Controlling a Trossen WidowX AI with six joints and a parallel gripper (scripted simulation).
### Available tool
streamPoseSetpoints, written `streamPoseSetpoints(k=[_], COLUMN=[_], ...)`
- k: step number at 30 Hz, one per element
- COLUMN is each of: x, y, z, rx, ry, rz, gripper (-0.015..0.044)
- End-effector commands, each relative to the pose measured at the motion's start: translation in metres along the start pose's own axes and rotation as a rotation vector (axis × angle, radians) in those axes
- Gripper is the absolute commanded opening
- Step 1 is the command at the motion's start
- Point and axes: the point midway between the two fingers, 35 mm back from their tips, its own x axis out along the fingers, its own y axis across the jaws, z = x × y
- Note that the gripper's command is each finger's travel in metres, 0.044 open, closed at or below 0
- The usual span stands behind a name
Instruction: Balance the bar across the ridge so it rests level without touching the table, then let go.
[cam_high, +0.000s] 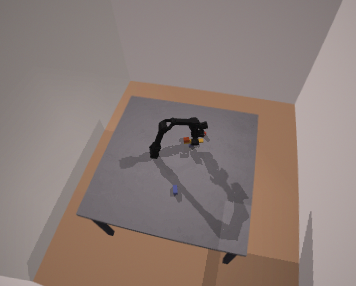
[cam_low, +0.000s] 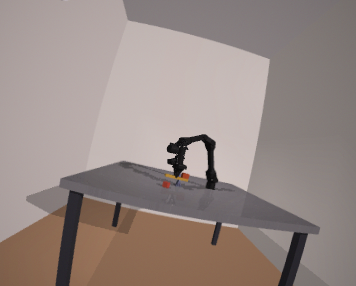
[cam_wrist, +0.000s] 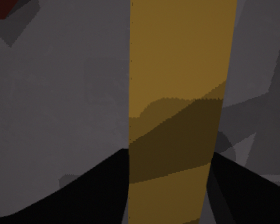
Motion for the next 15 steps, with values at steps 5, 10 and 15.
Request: streamPoseSetpoints(k=[5,10,15], x=[0.0018,0.0023,0.0026], y=[-0.0004,-0.0005,-0.0005], z=[-0.0007,-0.0008,-0.0009], rx=[0.004,0.004,0.004], ry=[0.003,0.003,0.003], rz=[-0.002,-0.002,-0.002], gripper=[0.0,0.0,0.0])
